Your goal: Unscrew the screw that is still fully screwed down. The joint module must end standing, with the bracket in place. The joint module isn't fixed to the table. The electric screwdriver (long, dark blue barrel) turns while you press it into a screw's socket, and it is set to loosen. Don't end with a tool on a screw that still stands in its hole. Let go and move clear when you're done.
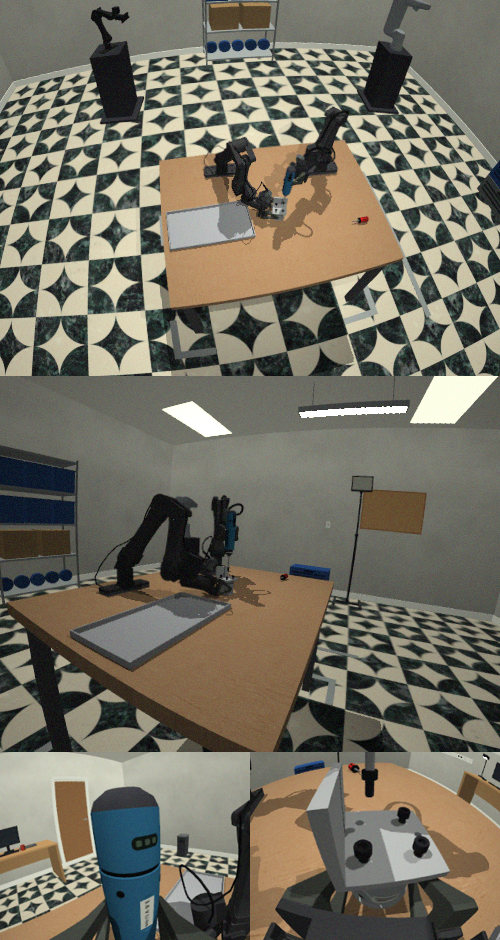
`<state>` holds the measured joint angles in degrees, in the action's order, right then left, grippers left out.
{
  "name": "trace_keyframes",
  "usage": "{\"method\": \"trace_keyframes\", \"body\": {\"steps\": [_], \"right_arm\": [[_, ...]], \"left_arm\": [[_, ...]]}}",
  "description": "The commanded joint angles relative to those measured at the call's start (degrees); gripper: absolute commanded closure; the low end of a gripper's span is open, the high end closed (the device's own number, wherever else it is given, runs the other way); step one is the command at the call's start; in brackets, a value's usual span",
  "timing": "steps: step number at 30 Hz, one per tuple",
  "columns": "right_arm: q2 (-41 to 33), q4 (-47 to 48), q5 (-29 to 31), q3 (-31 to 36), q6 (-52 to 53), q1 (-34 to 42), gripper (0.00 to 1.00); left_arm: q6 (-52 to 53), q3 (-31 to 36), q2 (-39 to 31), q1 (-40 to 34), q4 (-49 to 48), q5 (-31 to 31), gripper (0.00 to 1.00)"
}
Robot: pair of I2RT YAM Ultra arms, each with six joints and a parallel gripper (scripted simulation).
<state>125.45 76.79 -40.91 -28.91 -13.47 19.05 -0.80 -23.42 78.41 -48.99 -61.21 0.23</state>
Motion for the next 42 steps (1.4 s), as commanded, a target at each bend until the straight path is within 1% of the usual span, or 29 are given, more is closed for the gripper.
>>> {"method": "trace_keyframes", "body": {"steps": [1, 3, 25, 42], "right_arm": [[1.24, -0.94, -0.13, -1.63, -0.12, 0.69, 0.41], [1.24, -0.94, -0.13, -1.63, -0.12, 0.69, 0.41], [1.24, -0.94, -0.13, -1.63, -0.12, 0.69, 0.41], [1.24, -0.94, -0.13, -1.63, -0.12, 0.69, 0.41]], "left_arm": [[-0.26, -2.8, -2.63, 0.82, -1.12, 0.6, 0.58], [-0.25, -3.14, -2.99, 0.86, 0.09, 0.64, 0.58], [-0.14, -3.01, -3.11, 0.92, 0.55, 0.53, 0.58], [-0.13, -4.36, -5.1, 0.83, 3.8, 0.34, 0.58]]}}
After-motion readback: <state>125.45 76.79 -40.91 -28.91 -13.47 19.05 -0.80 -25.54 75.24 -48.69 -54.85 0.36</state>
